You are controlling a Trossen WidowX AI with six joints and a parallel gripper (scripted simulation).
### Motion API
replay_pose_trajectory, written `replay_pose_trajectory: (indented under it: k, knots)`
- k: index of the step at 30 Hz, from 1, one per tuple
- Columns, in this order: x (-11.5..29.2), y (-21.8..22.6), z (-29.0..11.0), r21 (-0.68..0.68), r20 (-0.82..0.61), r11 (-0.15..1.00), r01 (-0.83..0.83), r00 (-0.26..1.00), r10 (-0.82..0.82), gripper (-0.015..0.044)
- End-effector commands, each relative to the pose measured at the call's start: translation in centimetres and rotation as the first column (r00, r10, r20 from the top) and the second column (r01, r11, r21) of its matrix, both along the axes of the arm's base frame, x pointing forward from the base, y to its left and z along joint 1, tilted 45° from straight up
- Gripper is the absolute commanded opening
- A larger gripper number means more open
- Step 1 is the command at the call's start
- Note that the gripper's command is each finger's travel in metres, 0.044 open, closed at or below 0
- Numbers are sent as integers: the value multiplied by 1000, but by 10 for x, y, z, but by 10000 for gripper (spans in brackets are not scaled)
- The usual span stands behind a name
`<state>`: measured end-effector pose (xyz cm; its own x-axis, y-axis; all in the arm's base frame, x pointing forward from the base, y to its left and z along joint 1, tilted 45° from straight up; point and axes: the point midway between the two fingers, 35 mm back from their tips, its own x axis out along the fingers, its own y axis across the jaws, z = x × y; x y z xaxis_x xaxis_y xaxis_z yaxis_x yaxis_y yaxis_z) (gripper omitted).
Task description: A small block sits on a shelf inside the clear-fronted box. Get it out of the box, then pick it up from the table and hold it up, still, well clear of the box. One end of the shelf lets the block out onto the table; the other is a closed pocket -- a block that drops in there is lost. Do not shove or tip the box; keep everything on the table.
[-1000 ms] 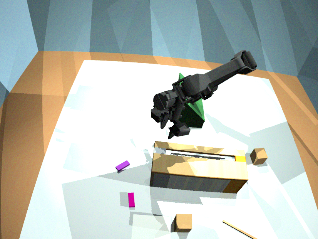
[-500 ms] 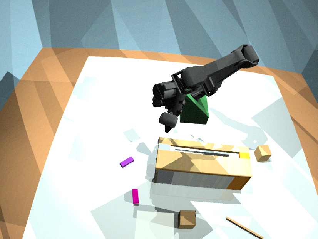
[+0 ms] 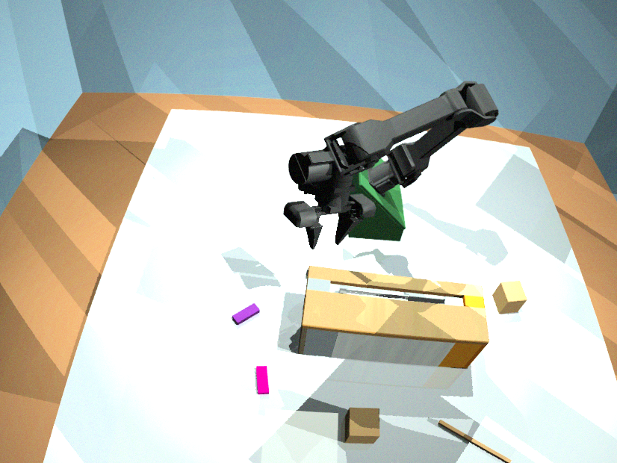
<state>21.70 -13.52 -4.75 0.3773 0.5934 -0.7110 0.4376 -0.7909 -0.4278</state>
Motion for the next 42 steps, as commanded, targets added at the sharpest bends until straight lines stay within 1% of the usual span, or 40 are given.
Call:
replay_pose_trajectory:
  k: [1,17,19,23,25,42]
  knots:
    - [-8,-2,-3,192,-339,867,461,860,-382,285]
    - [-8,-2,-3,192,-339,867,461,860,-382,285]
    - [-7,5,-12,191,-339,867,461,859,-383,285]
    - [-5,46,-59,191,-339,866,461,859,-383,285]
    - [-7,61,-71,194,-339,866,460,860,-381,285]
    - [-5,69,-79,193,-339,866,461,860,-382,285]
